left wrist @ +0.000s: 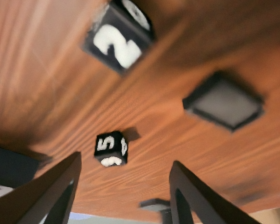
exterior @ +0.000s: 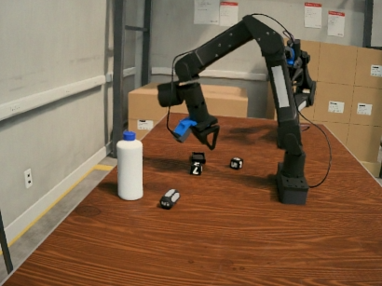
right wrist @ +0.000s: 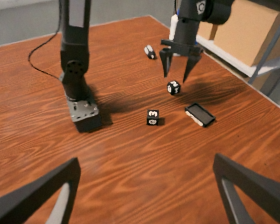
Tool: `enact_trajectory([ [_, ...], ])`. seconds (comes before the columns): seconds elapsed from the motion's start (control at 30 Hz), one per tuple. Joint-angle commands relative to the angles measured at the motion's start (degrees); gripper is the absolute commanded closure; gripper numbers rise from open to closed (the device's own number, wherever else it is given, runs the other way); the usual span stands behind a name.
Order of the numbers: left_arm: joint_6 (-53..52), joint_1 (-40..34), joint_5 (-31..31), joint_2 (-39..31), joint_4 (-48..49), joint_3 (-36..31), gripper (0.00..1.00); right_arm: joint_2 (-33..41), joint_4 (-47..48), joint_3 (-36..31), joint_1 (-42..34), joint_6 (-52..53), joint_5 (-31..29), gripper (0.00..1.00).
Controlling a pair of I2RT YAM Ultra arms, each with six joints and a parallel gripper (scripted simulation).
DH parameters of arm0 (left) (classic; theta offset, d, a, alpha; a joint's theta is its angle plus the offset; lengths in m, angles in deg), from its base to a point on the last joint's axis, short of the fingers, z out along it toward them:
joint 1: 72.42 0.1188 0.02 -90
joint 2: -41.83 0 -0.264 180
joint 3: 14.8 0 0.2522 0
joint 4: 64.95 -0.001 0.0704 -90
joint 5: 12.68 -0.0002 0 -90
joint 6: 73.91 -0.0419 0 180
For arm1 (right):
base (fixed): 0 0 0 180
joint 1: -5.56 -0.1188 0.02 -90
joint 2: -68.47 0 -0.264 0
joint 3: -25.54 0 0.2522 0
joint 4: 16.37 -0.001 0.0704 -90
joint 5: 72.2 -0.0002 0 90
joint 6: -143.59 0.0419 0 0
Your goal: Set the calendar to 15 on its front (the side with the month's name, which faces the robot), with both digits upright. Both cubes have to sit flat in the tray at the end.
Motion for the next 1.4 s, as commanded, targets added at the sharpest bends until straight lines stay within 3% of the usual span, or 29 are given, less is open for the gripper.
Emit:
enact_trajectory([
  [0.0, 8.5, 4.0, -2.8, -1.7, 5.4, -2.0, 0.45, -4.7, 9.7, -3.2, 0.7, 0.2, -1.3, 0.0],
  [0.67, 33.1, 23.4, -18.0, -0.5, 18.5, -13.1, 0.45, -29.2, 45.2, -17.3, 10.9, -1.3, 2.2, 0.0],
  [1.37, 36.2, 20.8, -18.0, 0.5, 23.5, -15.8, 0.45, -31.2, 45.9, -17.4, 11.0, -0.9, 2.0, 0.0],
])
